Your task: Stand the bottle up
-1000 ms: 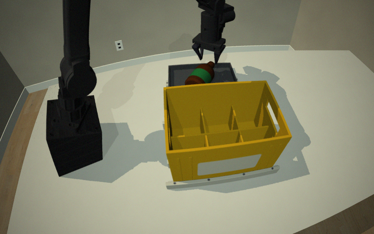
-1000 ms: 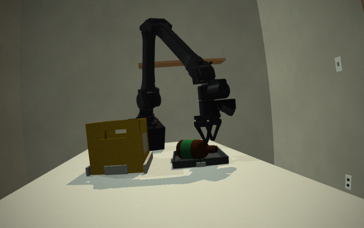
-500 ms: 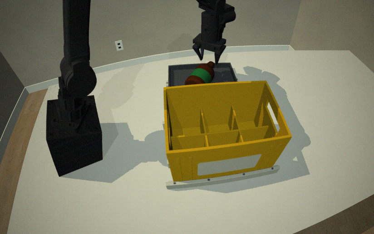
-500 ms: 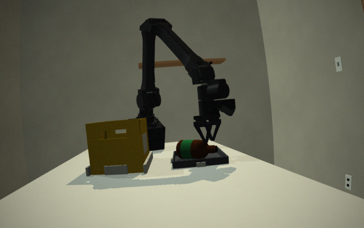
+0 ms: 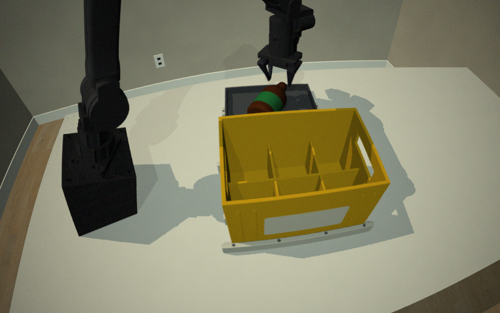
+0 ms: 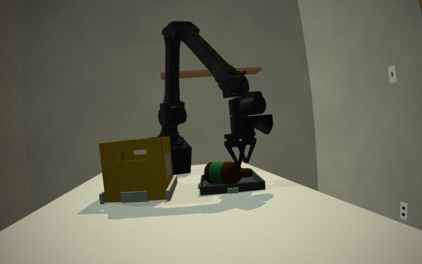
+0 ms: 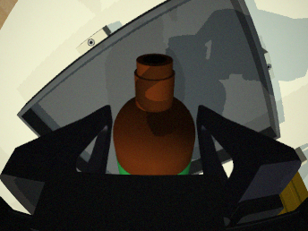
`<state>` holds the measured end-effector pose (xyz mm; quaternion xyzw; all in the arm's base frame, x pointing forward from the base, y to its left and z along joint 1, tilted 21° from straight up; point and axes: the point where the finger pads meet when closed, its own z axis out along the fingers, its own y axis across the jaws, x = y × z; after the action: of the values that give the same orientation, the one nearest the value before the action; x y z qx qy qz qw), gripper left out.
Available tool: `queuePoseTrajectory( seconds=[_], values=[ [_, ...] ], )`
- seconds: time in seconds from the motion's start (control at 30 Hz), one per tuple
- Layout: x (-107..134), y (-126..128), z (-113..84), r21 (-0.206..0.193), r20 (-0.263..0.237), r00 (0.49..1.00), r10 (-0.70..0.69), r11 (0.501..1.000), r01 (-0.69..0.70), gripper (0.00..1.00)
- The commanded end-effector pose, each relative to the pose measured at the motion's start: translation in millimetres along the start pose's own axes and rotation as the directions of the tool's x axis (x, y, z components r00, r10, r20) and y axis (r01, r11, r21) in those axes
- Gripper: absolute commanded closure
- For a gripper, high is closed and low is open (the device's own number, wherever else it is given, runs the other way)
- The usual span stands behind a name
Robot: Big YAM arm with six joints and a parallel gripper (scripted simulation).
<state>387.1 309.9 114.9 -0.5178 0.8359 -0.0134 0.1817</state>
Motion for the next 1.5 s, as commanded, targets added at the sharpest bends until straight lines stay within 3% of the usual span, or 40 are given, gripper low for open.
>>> queuePoseTrajectory(
  seconds=[0.0, 1.47],
  values=[
    [-13.3, -14.8, -7.7, 0.02, 0.04, 0.999, 0.004, 1.0, -0.005, 0.39],
    [-19.9, -17.6, -8.2, 0.023, 0.046, 0.999, 0.007, 1.0, -0.008, 0.39]
  ],
)
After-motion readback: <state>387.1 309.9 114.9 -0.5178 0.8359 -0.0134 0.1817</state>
